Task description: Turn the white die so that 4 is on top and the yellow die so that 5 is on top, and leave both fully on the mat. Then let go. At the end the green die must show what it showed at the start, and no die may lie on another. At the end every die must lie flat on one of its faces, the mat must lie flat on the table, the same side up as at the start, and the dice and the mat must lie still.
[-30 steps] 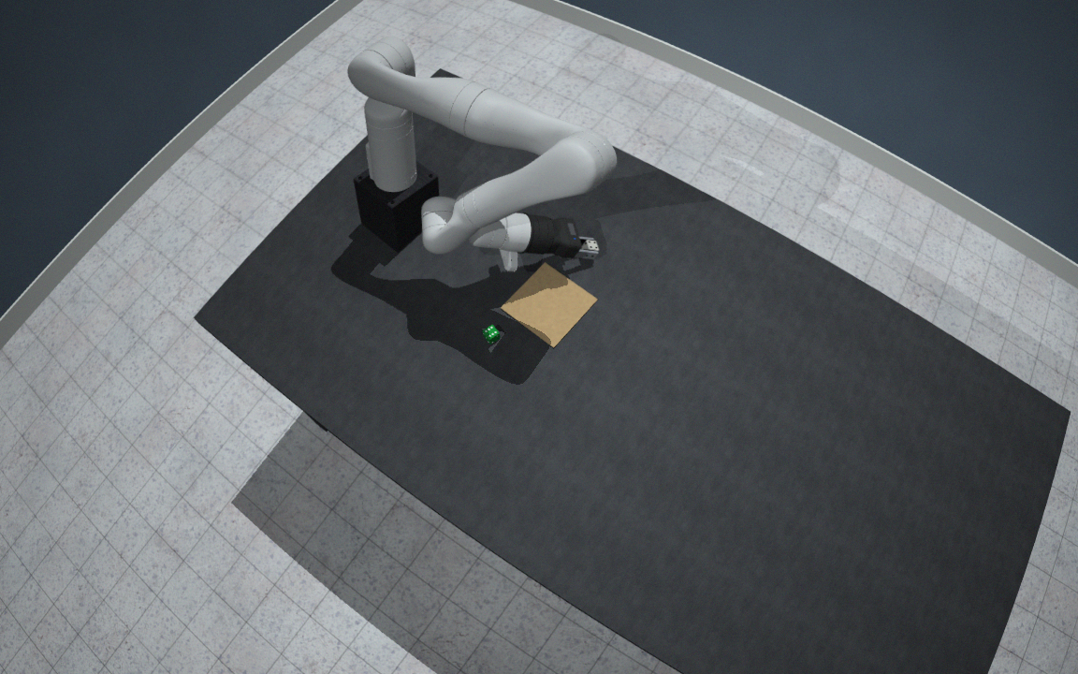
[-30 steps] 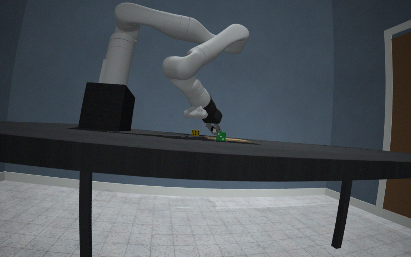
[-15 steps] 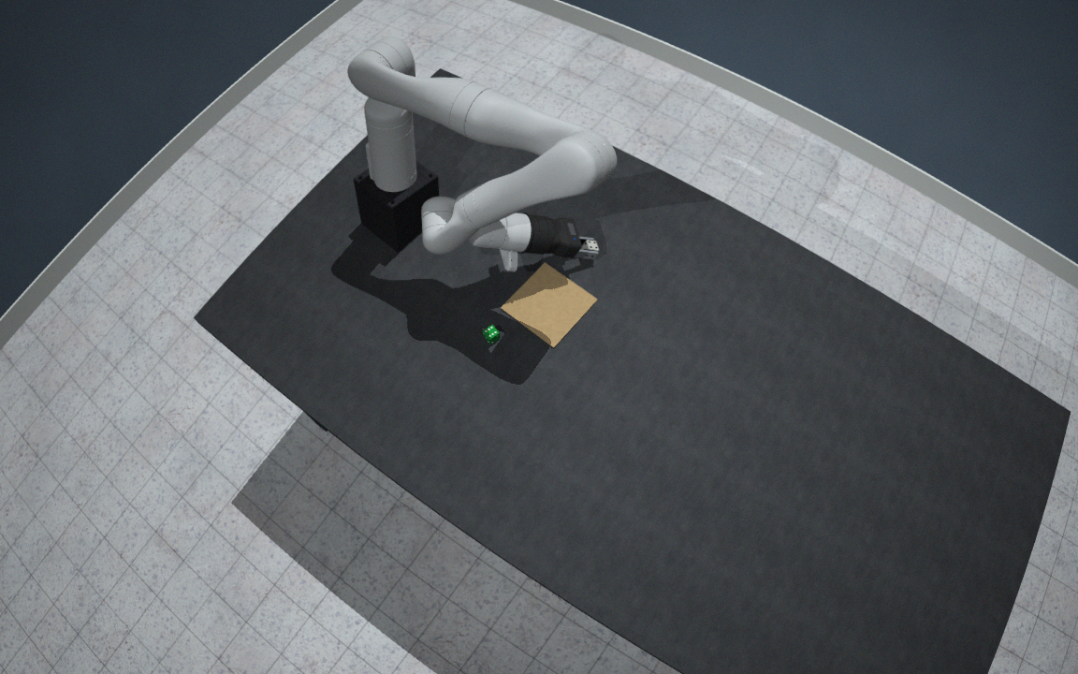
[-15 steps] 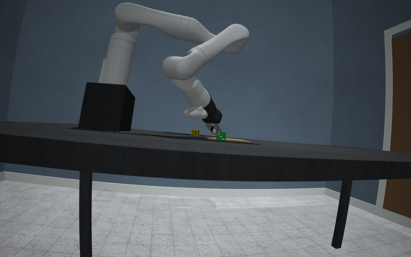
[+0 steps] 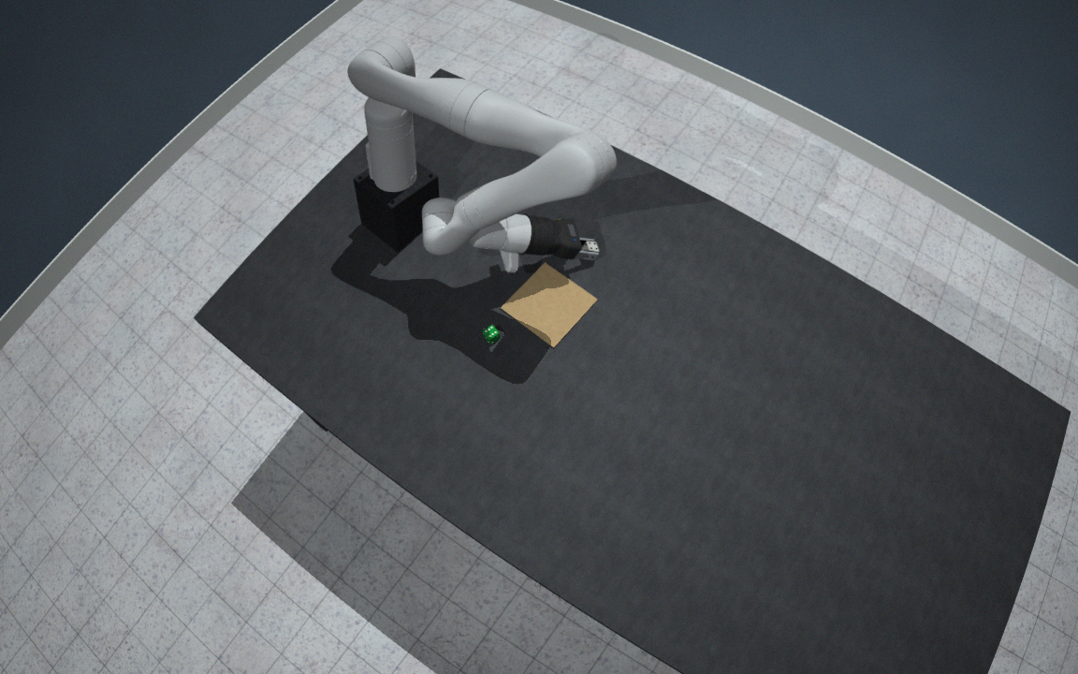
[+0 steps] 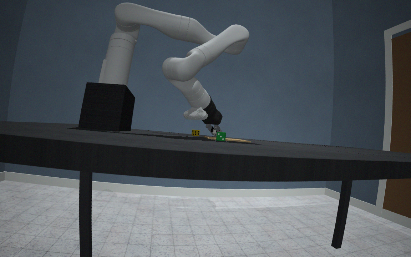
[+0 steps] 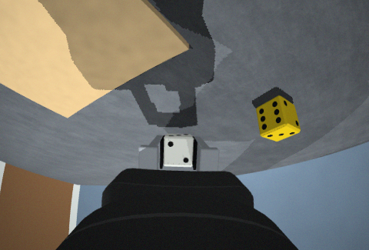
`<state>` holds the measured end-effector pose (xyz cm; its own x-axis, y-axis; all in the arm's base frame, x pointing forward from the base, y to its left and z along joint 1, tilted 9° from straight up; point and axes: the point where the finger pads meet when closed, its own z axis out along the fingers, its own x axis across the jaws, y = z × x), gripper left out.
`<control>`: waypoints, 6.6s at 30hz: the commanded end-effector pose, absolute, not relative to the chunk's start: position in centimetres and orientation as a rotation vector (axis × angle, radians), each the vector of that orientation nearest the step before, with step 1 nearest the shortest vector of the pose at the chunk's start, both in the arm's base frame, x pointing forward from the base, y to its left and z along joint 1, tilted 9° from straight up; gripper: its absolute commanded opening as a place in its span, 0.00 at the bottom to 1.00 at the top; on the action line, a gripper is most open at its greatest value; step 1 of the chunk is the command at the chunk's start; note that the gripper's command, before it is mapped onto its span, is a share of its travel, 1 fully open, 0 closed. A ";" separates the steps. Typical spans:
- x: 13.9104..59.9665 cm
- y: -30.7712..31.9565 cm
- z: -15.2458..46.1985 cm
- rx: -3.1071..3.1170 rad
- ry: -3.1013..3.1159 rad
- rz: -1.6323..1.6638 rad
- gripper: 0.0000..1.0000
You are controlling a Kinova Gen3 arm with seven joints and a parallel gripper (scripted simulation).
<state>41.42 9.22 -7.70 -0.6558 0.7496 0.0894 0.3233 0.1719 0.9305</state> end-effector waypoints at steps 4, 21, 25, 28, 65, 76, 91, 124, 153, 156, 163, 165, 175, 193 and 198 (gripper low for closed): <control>41.4 9.3 -8.1 1.015 2.064 1.485 0.49; 41.4 9.3 -8.4 1.015 2.064 1.485 0.49; 41.4 9.3 -8.4 1.015 2.064 1.485 0.49; 41.4 9.3 -8.4 1.015 2.064 1.485 0.49; 41.4 9.3 -8.4 1.015 2.064 1.485 0.79; 41.4 9.3 -8.4 1.015 2.064 1.485 0.79; 41.4 9.3 -8.4 1.015 2.064 1.485 0.79; 38.9 6.9 -7.0 1.015 2.064 1.485 0.79; 37.8 5.4 -1.9 1.015 2.064 1.485 0.79; 37.8 5.3 -1.0 1.015 2.064 1.485 0.79; 37.8 5.2 -0.7 1.015 2.064 1.485 0.79; 37.8 5.2 -0.7 1.015 2.064 1.485 0.79; 37.9 5.4 -0.6 1.021 2.090 1.466 0.79; 38.3 5.8 -0.1 1.079 2.246 1.311 0.79; 38.6 5.9 0.2 1.104 2.298 1.244 0.79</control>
